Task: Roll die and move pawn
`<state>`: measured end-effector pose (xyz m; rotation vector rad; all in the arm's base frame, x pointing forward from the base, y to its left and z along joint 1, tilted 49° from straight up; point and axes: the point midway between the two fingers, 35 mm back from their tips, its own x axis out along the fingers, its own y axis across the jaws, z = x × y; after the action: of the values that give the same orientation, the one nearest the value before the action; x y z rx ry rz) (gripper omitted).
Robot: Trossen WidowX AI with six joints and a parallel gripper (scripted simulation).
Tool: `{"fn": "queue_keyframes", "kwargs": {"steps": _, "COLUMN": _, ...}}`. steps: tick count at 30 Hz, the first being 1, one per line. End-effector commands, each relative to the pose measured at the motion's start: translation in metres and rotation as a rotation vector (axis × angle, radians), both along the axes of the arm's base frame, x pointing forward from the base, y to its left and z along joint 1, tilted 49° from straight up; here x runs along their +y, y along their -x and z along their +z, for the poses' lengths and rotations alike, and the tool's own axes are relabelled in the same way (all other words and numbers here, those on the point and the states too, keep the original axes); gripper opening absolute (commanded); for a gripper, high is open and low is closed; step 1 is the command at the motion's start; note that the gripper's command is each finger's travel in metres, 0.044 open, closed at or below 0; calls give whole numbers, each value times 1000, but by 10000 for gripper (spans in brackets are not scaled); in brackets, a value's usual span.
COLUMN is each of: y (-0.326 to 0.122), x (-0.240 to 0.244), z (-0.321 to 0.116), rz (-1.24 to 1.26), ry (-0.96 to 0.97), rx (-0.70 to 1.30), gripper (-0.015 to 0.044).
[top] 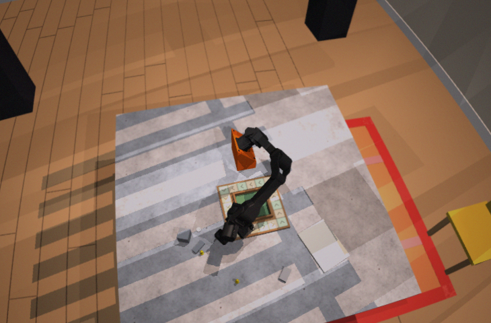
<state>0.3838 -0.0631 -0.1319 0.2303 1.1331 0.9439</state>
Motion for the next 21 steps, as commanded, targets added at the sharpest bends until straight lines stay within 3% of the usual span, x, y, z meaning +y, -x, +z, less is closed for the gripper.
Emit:
{"fn": "queue_keyframes", "kwargs": {"steps": 1, "y": 0, "x": 0, "z": 0, "rz": -5, "ry": -3, "rx": 1, "gripper": 0}}
{"fn": "queue_keyframes", "kwargs": {"steps": 6, "y": -1, "x": -8, "z": 6, "rz": -6, "ry": -1, "rx": 1, "gripper": 0}}
{"fn": "queue_keyframes", "kwargs": {"steps": 21, "y": 12, "x": -88, "z": 84, "rz": -5, "ry": 3, "rx": 3, "gripper": 0}}
